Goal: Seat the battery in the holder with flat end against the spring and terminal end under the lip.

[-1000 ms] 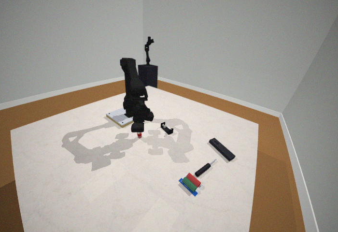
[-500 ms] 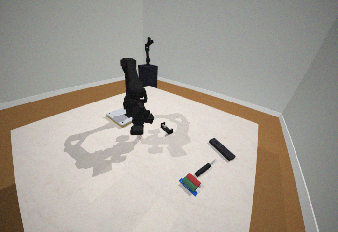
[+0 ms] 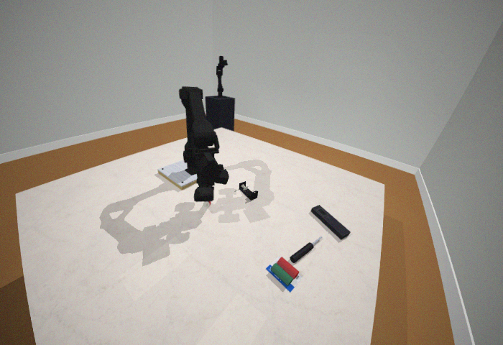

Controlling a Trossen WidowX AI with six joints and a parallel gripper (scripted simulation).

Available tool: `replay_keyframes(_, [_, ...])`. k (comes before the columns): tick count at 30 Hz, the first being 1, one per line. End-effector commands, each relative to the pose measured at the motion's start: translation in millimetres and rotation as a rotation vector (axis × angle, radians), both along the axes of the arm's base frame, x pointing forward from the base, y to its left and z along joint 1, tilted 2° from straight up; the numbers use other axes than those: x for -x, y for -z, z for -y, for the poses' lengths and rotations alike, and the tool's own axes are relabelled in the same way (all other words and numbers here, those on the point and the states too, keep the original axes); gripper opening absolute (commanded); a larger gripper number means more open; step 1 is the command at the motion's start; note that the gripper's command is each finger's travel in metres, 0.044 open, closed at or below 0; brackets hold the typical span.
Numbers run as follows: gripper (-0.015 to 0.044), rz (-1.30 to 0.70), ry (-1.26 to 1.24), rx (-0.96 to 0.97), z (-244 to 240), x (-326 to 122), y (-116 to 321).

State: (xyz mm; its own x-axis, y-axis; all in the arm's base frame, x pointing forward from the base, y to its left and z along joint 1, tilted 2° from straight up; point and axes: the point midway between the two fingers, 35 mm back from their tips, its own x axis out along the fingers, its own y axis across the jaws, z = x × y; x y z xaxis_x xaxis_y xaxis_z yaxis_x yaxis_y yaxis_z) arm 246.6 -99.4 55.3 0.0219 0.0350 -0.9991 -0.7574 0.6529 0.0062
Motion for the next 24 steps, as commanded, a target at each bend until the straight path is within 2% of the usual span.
replay_keyframes(1, [0.0,0.0,-0.003,0.002,1,-1,0])
replay_keyframes(15, [0.0,-0.001,0.0,0.0,0,0,-1])
replay_keyframes(24, [0.0,0.0,-0.003,0.002,4,-1,-62])
